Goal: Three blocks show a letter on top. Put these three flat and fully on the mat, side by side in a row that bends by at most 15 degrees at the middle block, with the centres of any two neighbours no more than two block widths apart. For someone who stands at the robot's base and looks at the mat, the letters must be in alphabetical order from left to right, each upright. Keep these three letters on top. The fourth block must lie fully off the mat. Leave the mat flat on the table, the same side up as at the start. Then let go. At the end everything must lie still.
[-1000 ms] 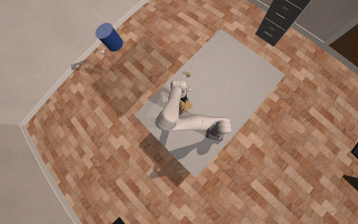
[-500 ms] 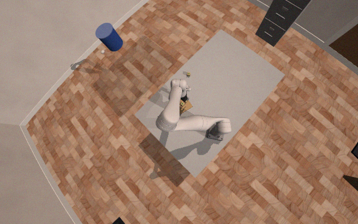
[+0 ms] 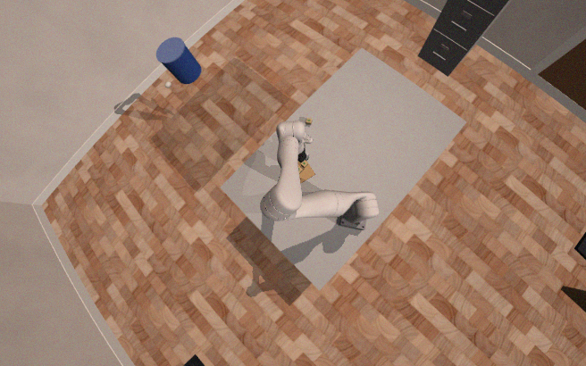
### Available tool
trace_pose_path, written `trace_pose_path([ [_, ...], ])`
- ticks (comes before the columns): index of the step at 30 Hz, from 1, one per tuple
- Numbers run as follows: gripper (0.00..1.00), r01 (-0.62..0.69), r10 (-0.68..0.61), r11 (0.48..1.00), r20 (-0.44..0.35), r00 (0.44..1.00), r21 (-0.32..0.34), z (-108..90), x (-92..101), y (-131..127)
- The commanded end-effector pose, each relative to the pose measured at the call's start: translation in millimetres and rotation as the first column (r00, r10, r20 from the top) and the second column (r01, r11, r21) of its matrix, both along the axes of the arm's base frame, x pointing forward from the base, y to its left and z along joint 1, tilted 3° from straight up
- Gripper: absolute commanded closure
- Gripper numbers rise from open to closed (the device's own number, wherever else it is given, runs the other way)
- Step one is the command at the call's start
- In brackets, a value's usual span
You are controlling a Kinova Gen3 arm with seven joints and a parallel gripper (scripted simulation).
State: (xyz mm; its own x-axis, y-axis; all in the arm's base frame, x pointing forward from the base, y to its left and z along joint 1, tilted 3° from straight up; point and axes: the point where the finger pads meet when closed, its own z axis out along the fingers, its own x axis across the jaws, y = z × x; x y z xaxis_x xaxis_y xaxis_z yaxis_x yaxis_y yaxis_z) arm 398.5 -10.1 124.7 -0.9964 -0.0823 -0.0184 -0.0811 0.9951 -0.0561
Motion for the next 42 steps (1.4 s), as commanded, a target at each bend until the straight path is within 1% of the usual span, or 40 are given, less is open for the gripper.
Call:
trace_pose_path([
  [1,0.00,-0.011,0.011,1.000,0.009,1.000,0.007,9.0,2.4,5.4],
  [6,0.00,-0.011,0.011,1.000,0.009,1.000,0.007,14.7,2.2,5.7],
  [42,0.00,-0.011,0.011,1.000,0.009,1.000,0.007,14.7,2.2,5.7],
])
